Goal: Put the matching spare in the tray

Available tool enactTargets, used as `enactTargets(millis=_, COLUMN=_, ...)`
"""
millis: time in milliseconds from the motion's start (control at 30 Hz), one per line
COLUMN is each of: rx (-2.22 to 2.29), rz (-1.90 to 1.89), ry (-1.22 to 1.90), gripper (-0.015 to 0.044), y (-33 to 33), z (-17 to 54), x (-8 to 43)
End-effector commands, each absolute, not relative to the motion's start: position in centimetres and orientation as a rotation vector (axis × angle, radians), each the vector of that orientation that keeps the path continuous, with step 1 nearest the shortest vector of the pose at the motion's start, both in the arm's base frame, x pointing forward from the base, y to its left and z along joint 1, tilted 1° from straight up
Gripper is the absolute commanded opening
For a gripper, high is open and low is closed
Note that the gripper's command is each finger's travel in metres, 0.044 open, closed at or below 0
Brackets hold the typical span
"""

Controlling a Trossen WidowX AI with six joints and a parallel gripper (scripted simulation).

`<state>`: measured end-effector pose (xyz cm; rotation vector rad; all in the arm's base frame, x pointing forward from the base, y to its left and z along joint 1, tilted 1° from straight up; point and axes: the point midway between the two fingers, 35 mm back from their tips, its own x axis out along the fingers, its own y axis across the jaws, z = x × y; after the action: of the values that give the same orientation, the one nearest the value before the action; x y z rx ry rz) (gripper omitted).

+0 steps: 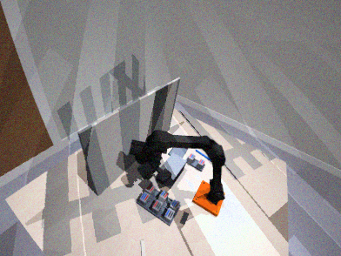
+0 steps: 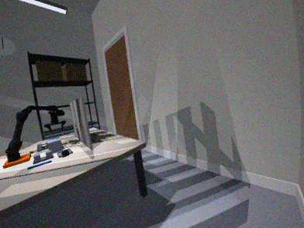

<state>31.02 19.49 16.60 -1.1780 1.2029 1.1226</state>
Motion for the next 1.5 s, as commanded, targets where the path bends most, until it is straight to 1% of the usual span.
enactTargets(millis=0, rx=-1.279, rz=1.23, ry=1.155, gripper=0.044, y=20.7, z=15.6, x=30.3)
enactTargets(millis=200, rx=-1.279, rz=1.23, ry=1.155, gripper=0.044, y=20.7, z=15.6, x=30.3)
enactTargets(millis=367, rx=-1.279, rz=1.23, ry=1.155, gripper=0.0309, y=20.6, z=13.7, x=30.1)
enactTargets(millis=400, rx=-1.279, rz=1.23, ry=1.155, gripper=0.03, y=20.5, z=12.9, x=29.9)
enactTargets(millis=500, rx=-1.279, rz=1.231, ry=1.156, gripper=0.03, y=20.4, z=11.6, x=29.6)
enactTargets(millis=833, rx=-1.279, rz=1.231, ry=1.156, gripper=0.03, y=20.4, z=11.3, x=29.6)
enactTargets(millis=1467, rx=-1.279, rz=1.23, ry=1.155, gripper=0.03, y=20.5, z=8.2, x=29.9)
